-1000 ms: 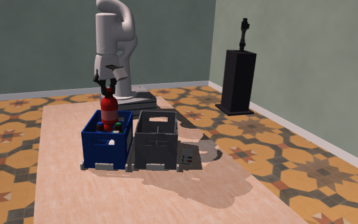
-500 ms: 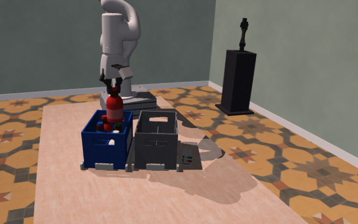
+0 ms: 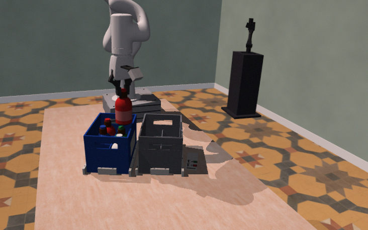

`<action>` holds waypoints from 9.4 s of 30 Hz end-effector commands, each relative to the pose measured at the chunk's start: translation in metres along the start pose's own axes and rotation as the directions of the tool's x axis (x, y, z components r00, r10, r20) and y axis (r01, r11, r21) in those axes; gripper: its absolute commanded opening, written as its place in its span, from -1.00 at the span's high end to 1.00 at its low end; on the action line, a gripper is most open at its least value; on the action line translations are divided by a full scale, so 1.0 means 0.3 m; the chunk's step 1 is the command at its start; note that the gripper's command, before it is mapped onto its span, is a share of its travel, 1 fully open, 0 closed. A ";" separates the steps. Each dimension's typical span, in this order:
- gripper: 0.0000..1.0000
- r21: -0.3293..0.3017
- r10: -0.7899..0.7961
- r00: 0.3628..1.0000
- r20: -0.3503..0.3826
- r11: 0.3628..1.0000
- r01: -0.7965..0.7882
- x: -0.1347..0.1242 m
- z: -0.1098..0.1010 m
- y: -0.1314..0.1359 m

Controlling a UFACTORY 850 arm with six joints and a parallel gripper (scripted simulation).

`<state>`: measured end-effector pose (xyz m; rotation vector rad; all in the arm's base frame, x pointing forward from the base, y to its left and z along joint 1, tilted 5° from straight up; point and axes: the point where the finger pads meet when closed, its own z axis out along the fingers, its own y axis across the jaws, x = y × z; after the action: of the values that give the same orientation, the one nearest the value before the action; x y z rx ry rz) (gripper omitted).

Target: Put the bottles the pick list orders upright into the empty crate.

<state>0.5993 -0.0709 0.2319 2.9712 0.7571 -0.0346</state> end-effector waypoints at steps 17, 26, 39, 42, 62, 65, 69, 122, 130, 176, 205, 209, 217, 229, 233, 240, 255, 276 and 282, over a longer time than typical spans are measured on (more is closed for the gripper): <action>1.00 -0.002 0.001 1.000 -0.002 1.000 -0.001 0.012 -0.004 -0.108; 1.00 -0.002 0.001 1.000 -0.002 1.000 -0.001 0.017 -0.004 -0.168; 1.00 -0.001 0.001 1.000 -0.002 1.000 -0.001 0.023 -0.004 -0.241; 1.00 -0.001 0.001 1.000 -0.002 1.000 -0.001 0.025 -0.004 -0.261; 1.00 -0.001 0.001 1.000 -0.002 1.000 -0.001 0.035 -0.004 -0.381; 1.00 -0.001 0.001 1.000 -0.002 1.000 -0.001 0.037 -0.004 -0.400; 1.00 -0.001 0.001 1.000 -0.002 1.000 -0.001 0.038 -0.003 -0.414; 1.00 -0.001 0.001 1.000 -0.002 1.000 -0.001 0.038 -0.003 -0.561; 1.00 -0.001 0.001 1.000 -0.002 1.000 -0.001 0.037 -0.003 -0.560; 1.00 -0.001 0.001 1.000 -0.002 1.000 -0.001 0.035 0.083 -0.559; 1.00 -0.001 0.001 1.000 -0.002 1.000 -0.001 0.035 0.167 -0.558; 1.00 -0.001 0.001 1.000 -0.002 1.000 -0.001 0.035 0.180 -0.558; 1.00 -0.001 0.001 1.000 -0.002 1.000 -0.001 0.035 0.207 -0.558; 1.00 -0.001 0.000 1.000 -0.002 1.000 -0.001 0.035 0.240 -0.558; 1.00 -0.001 0.000 1.000 -0.002 1.000 -0.001 0.035 0.253 -0.558; 1.00 -0.001 0.000 1.000 -0.002 1.000 -0.001 0.035 0.270 -0.558; 1.00 -0.001 0.000 1.000 -0.002 1.000 -0.001 0.035 0.314 -0.558; 1.00 -0.001 0.000 1.000 -0.002 1.000 0.000 0.035 0.377 -0.558; 1.00 -0.001 0.000 1.000 -0.002 1.000 0.000 0.035 0.397 -0.558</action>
<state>0.5270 0.0713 0.1035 2.9711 0.7565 -0.0344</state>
